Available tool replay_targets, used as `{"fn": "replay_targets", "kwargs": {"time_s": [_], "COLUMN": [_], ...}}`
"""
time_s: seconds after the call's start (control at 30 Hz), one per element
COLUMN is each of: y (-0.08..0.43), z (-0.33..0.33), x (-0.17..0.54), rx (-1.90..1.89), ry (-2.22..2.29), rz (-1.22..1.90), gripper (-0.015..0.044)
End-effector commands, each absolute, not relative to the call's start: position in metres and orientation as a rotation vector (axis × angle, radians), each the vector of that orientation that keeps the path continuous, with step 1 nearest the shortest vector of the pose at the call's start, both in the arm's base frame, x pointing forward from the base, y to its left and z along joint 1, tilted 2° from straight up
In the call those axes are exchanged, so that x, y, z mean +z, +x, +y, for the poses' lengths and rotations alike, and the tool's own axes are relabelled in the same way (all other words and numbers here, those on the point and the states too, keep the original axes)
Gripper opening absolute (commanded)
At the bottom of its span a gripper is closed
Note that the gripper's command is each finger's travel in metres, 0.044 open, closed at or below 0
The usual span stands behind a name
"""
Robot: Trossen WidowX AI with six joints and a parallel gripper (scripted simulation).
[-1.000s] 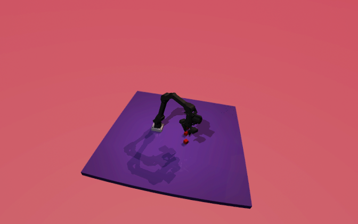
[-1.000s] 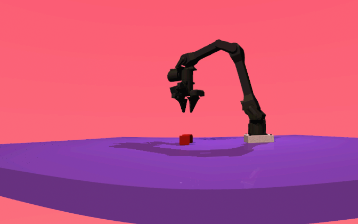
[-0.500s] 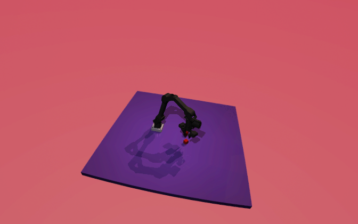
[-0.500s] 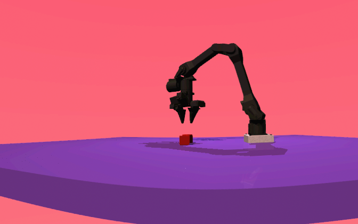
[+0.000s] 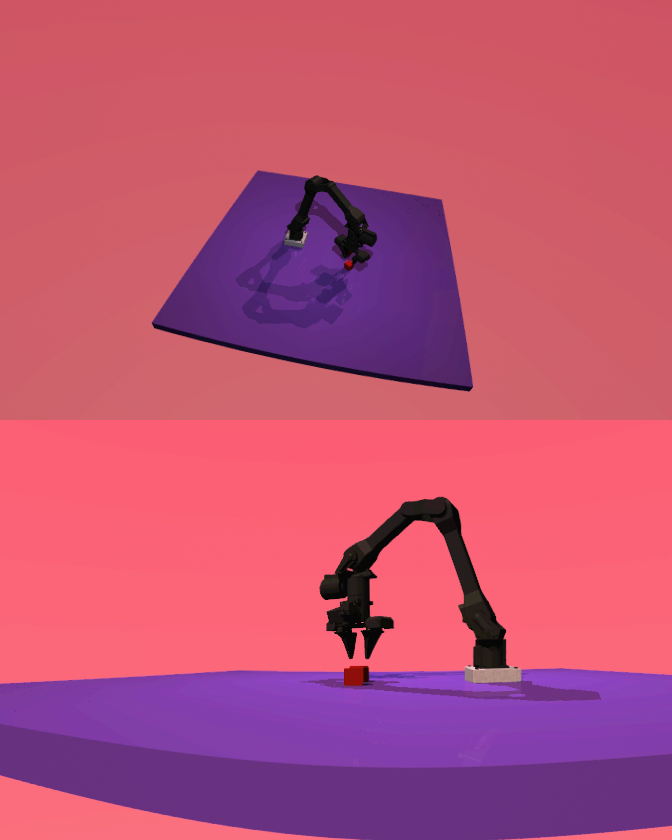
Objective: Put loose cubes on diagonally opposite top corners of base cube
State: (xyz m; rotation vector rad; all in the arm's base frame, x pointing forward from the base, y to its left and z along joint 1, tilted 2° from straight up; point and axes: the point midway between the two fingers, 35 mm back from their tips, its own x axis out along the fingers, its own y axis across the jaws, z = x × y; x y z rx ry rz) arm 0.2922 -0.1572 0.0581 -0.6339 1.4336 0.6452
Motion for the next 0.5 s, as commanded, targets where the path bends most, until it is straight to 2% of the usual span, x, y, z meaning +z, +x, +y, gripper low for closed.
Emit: {"fn": "replay_targets", "kwargs": {"time_s": [0.0,0.47], "y": [0.292,0.293], "z": [-0.156,-0.155], "x": [0.051,0.028], "rx": [0.65,0.65], "ry": [-0.627,-0.627], "rz": [1.433,1.433], "gripper": [0.0265,0.0265]}}
